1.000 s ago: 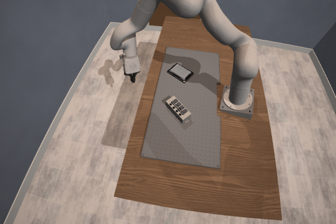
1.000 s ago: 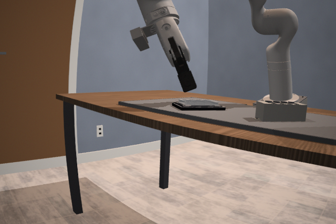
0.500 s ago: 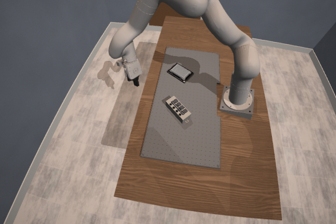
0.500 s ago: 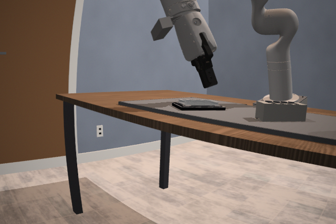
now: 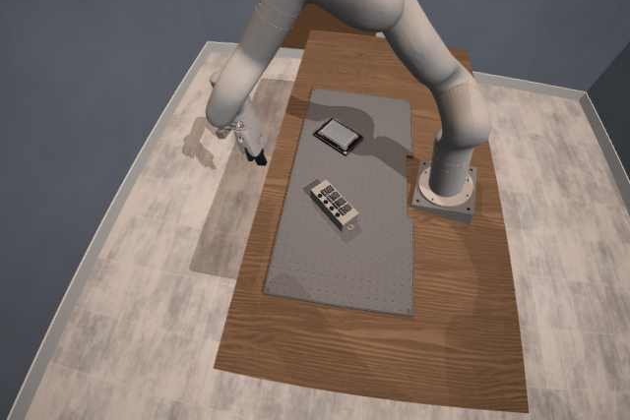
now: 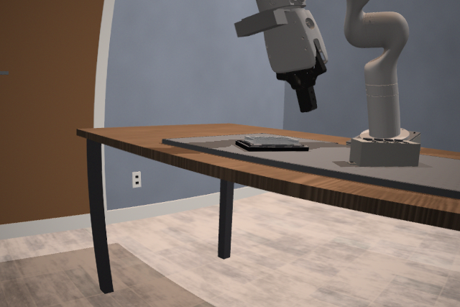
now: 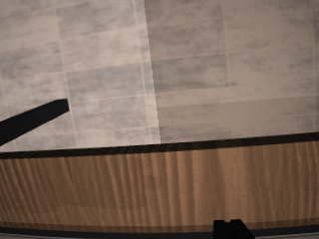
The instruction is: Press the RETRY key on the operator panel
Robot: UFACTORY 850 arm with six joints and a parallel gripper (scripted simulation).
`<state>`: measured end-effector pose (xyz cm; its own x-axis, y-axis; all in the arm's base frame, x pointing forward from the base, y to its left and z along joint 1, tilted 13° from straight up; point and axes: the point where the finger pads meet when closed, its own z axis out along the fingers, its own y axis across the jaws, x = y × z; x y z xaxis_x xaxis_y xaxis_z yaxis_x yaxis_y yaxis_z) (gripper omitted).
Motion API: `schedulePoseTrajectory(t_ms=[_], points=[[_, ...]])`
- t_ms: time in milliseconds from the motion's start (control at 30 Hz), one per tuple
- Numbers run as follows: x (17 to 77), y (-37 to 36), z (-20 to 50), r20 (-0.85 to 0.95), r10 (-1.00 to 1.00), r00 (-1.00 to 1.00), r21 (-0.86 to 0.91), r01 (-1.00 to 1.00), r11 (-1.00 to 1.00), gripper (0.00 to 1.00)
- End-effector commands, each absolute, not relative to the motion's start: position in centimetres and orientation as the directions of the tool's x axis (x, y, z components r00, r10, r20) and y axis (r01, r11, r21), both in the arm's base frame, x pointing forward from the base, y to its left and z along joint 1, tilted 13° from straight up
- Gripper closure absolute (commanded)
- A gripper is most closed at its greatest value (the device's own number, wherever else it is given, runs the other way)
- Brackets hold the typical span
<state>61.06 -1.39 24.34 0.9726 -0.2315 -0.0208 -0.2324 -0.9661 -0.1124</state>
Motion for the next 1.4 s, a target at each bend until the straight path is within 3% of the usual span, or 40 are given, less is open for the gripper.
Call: schedulePoseTrajectory(t_ms=[0, 200, 1367], points=[[60.1, -0.1, 25.1, -0.004, -0.105, 0.994, -0.049, -0.105, -0.993, 1.0], [59.2, 0.4, 24.9, 0.016, 0.054, 0.998, 0.037, 0.053, -0.998, 1.0], [47.8, 4.8, 22.1, 0.083, 0.373, 0.924, 0.17, 0.355, -0.919, 1.0]])
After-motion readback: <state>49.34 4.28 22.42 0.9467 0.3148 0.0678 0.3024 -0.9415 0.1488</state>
